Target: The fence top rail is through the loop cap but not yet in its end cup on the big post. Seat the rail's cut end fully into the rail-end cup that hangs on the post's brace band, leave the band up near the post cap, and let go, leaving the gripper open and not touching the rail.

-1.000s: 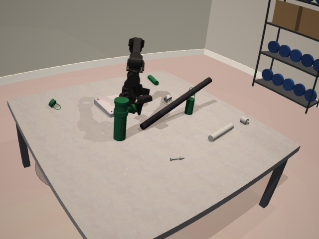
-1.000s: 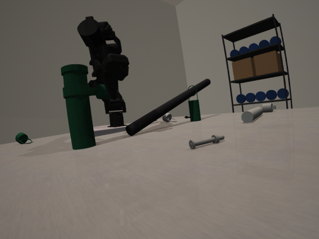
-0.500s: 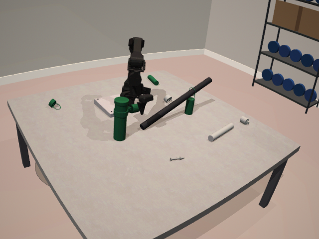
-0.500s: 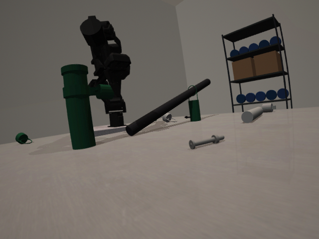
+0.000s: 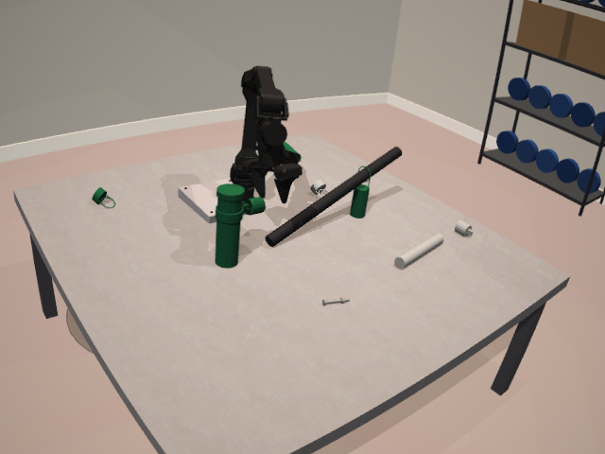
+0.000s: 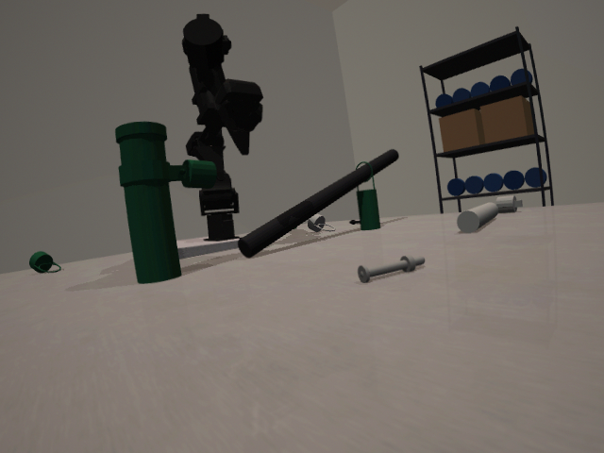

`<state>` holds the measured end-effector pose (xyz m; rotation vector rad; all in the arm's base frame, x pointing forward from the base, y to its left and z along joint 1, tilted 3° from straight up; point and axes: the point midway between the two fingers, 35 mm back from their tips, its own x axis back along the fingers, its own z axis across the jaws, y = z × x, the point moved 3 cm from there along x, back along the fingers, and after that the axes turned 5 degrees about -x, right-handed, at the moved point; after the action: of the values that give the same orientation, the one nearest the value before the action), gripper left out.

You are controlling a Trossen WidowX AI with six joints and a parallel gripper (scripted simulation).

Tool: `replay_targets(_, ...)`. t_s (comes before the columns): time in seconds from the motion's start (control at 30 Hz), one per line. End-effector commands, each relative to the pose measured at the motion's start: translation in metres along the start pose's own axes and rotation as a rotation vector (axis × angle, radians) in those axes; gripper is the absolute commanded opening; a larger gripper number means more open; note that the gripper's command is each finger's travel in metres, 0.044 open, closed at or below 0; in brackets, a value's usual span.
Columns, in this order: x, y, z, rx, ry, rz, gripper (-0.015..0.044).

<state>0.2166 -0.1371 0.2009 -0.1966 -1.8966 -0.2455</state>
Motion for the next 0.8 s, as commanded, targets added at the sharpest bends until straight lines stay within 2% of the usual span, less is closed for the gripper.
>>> replay_targets(0.0, 0.013, 0.018, -0.003, -0.180, -0.033, 0.003, 0.0440)
replay_targets(0.43, 0.072, 0.093, 0.007, -1.128, -0.150, -0.135, 0.0440)
replay_targets(0.67, 0.091, 0.111, 0.017, -1.418, -0.151, -0.224, 0.0440)
replay_targets(0.77, 0.092, 0.113, 0.018, -1.458, -0.149, -0.234, 0.0440)
